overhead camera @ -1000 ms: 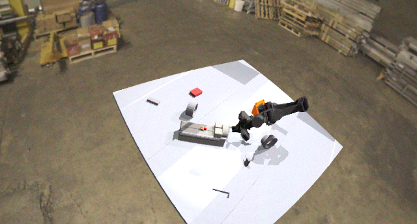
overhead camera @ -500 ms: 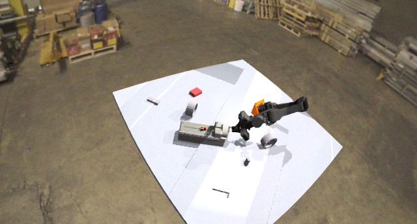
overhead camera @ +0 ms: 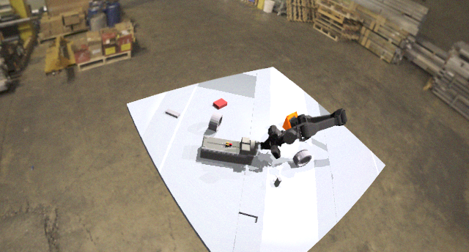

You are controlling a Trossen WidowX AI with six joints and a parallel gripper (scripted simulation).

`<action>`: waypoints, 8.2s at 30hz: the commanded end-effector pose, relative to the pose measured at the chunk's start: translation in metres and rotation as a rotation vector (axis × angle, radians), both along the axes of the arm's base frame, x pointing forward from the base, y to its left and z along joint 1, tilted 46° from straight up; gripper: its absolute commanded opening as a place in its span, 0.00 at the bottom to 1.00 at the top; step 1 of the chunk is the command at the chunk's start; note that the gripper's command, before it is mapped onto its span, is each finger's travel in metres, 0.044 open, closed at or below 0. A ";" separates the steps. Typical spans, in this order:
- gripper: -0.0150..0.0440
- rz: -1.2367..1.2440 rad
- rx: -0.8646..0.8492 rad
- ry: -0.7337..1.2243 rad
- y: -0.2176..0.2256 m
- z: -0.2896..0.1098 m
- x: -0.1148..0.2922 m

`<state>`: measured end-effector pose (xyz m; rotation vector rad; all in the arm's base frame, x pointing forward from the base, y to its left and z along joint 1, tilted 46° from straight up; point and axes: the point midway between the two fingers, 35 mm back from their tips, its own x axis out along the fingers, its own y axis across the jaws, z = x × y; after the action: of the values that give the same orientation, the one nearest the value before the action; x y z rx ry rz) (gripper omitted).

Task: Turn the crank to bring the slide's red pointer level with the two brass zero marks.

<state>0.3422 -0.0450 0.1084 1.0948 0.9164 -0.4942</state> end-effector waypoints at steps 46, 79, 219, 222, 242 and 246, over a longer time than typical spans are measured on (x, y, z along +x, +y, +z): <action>0.25 0.008 0.002 -0.025 0.021 0.008 0.024; 0.25 0.008 0.003 -0.026 0.047 -0.017 0.030; 0.25 0.008 0.003 -0.025 0.049 -0.042 0.017; 0.25 0.008 0.003 -0.025 0.049 -0.042 0.016; 0.25 0.008 0.003 -0.025 0.049 -0.043 0.016; 0.25 0.008 0.003 -0.025 0.049 -0.043 0.016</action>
<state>0.3631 0.0045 0.0731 1.1014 0.8788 -0.4555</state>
